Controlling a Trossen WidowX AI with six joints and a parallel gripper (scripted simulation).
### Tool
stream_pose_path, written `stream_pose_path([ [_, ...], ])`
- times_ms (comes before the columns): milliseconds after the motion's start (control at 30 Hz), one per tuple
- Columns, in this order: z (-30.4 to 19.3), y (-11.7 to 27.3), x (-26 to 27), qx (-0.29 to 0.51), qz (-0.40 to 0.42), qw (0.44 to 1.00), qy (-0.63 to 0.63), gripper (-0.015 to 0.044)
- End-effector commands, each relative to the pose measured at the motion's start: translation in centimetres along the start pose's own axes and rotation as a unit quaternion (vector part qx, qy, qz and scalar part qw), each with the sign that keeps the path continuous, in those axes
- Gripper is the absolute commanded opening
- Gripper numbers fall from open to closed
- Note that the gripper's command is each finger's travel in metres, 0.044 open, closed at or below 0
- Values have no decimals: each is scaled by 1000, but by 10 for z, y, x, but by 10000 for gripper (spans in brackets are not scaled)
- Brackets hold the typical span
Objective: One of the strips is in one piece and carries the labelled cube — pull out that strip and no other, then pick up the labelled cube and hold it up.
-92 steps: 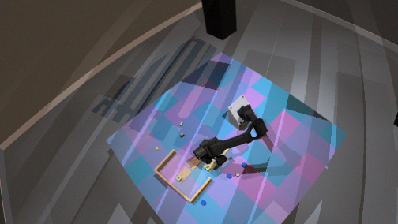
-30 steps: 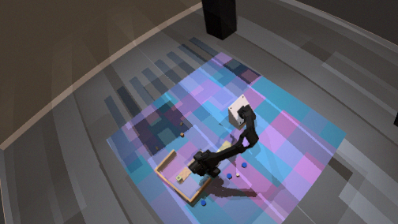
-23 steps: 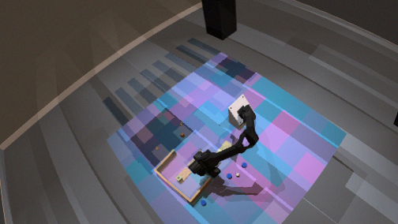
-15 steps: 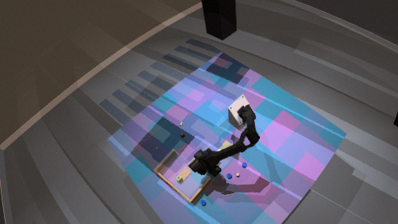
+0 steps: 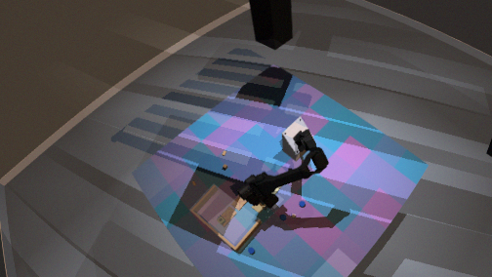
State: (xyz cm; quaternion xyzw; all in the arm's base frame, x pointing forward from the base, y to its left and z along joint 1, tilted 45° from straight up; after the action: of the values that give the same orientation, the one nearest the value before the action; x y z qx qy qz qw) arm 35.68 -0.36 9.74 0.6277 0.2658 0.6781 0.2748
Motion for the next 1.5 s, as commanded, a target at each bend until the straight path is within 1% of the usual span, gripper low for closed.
stream_pose_path([
  [0,-9,1,-1,3,1,1000,-1,0],
  [500,-61,0,-8,4,0,1000,-1,0],
  [633,-61,4,-9,4,0,1000,-1,0],
  [833,-61,35,-9,4,-1,1000,-1,0],
  [1467,-61,36,-9,4,-1,1000,-1,0],
])
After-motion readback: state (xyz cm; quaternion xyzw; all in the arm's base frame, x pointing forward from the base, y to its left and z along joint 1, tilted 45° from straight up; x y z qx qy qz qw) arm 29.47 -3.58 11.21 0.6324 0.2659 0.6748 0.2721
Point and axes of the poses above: the point midway between the two fingers, 35 mm back from their tips, its own y axis back along the fingers, its own x axis across the jaws, z = x × y, the point moved 9 cm from there along y, back along the fingers, and after that the axes turned 5 degrees about y, right-handed, at the moved point
